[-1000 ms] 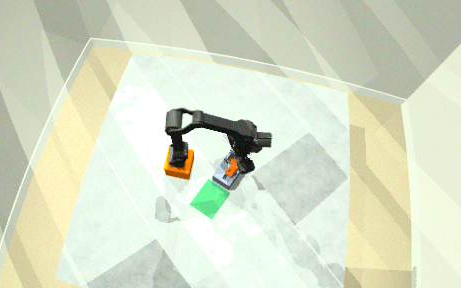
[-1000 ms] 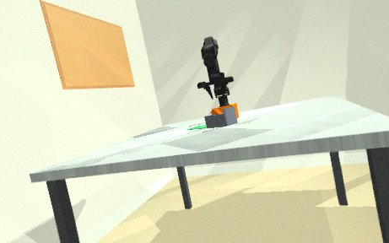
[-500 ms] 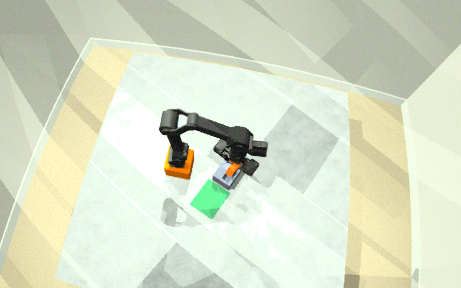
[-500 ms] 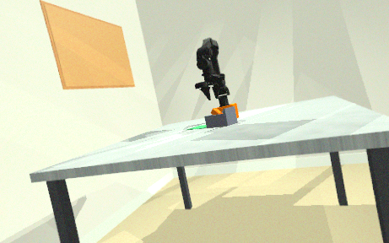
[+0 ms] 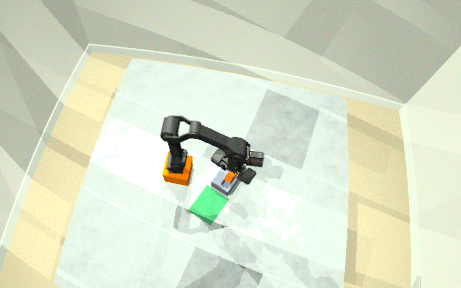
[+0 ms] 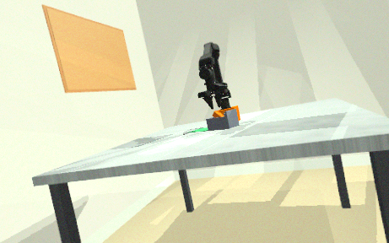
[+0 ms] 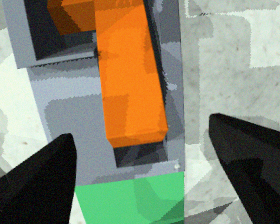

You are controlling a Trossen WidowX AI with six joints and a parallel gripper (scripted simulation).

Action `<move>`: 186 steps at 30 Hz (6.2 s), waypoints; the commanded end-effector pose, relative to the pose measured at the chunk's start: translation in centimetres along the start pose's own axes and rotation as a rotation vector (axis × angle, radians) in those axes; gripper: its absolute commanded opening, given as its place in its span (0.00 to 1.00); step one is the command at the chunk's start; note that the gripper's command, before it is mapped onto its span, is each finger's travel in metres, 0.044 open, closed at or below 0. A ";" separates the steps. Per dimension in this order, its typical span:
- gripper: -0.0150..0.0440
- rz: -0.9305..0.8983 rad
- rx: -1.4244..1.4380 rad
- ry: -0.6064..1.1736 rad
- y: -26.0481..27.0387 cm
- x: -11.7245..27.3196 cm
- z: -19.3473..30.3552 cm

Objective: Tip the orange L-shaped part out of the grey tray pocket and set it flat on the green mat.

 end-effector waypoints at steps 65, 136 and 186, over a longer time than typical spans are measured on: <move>0.25 0.002 0.004 0.003 0.0 -2.4 0.0; 0.25 0.003 0.005 0.012 -0.3 4.1 7.5; 0.25 0.003 0.005 0.022 0.2 1.1 16.7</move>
Point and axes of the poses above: the point midway between the two fingers, 35 mm back from their tips, its own x axis back along the fingers, its own y axis across the jaws, z = x × y, the point moved 8 cm from there along x, back along the fingers, and after that the axes turned 4 degrees about -x, right-handed, at the moved point
